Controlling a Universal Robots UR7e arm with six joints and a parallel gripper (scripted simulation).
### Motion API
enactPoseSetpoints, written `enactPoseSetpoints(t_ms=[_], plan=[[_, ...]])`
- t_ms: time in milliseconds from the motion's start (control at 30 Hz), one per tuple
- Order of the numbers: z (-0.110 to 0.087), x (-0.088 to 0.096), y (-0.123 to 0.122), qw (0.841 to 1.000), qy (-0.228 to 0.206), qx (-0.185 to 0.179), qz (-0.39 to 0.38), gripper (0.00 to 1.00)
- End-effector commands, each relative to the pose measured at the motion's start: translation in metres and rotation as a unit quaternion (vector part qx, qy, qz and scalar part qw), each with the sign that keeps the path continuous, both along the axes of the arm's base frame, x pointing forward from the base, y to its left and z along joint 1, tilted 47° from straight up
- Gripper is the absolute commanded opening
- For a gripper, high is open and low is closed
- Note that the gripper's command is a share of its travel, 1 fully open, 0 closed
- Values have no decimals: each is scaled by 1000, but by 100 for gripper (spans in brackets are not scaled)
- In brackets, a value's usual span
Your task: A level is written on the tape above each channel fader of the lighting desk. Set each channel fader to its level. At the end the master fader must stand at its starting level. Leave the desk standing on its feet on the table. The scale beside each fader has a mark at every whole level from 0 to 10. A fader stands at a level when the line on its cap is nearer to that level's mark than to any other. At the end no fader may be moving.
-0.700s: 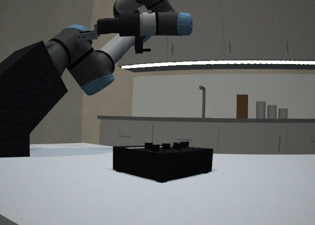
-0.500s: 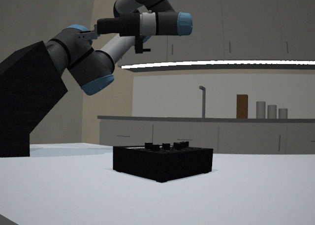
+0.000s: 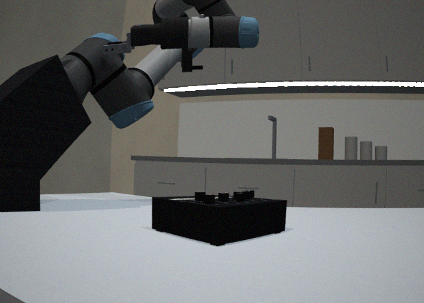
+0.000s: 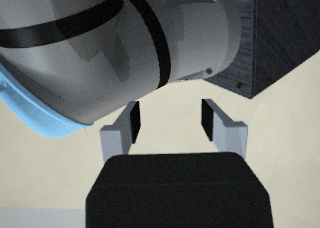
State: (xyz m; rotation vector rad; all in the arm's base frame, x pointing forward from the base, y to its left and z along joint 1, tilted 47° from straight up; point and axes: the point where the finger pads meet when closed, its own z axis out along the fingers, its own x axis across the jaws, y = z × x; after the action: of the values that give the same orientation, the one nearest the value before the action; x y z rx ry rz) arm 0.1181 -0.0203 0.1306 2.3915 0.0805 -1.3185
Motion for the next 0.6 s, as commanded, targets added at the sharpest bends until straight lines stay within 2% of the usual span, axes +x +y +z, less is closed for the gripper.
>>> enactPoseSetpoints(t_ms=[0, 167, 333, 400, 567], plan=[[-2, 1, 2, 1000, -3, 0, -6, 100], [-14, 6, 13, 999, -21, 2, -45, 100], [-39, 22, 36, 990, -58, 6, -128, 100], [-39, 22, 36, 990, -58, 6, -128, 100], [-73, 56, 68, 962, -105, 14, -250, 100]])
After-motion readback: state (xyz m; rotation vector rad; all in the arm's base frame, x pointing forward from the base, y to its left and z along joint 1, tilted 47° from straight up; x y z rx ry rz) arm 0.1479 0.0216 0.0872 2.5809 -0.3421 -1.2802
